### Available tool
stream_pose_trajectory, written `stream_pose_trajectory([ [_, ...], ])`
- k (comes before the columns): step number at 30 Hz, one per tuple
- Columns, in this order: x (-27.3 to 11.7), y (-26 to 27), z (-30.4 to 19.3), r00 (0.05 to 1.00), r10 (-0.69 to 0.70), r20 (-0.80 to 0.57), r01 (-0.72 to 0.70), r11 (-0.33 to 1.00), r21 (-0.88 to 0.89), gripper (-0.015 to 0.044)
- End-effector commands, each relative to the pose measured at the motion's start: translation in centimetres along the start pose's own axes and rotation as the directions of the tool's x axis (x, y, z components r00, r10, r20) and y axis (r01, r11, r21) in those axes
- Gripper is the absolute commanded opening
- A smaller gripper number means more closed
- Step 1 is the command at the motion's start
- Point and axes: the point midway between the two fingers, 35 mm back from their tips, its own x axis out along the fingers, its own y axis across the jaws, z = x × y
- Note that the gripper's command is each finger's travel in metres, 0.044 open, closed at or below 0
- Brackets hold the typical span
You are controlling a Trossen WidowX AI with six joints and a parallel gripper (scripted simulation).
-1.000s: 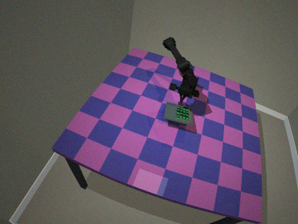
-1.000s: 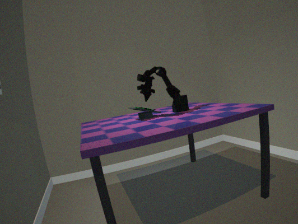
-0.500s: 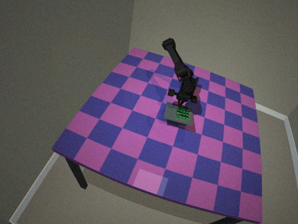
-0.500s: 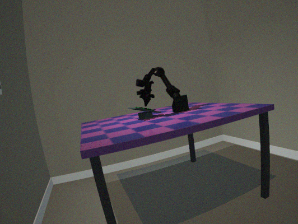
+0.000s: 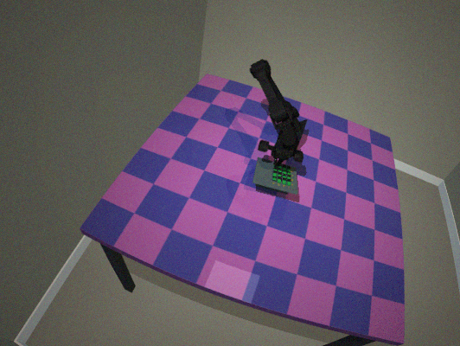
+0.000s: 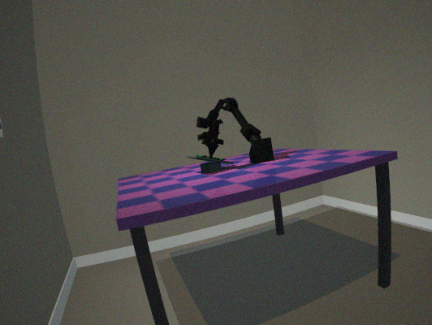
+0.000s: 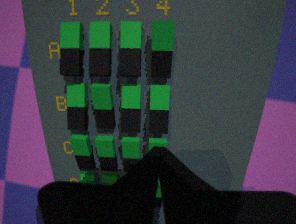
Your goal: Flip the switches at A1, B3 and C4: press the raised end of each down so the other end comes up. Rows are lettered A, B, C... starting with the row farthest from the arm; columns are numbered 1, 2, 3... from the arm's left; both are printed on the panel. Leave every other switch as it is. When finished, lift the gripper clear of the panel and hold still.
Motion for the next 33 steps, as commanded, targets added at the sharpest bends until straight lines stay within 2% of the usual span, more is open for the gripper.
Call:
stream_pose_trajectory([
  [1, 0.02, 0.09, 0.01, 1.000, 0.005, 0.001, -0.005, 1.000, -0.004, 0.0000],
  [33, 0.36, 0.08, 0.02, 1.000, 0.005, 0.001, -0.005, 1.000, -0.004, 0.0000],
])
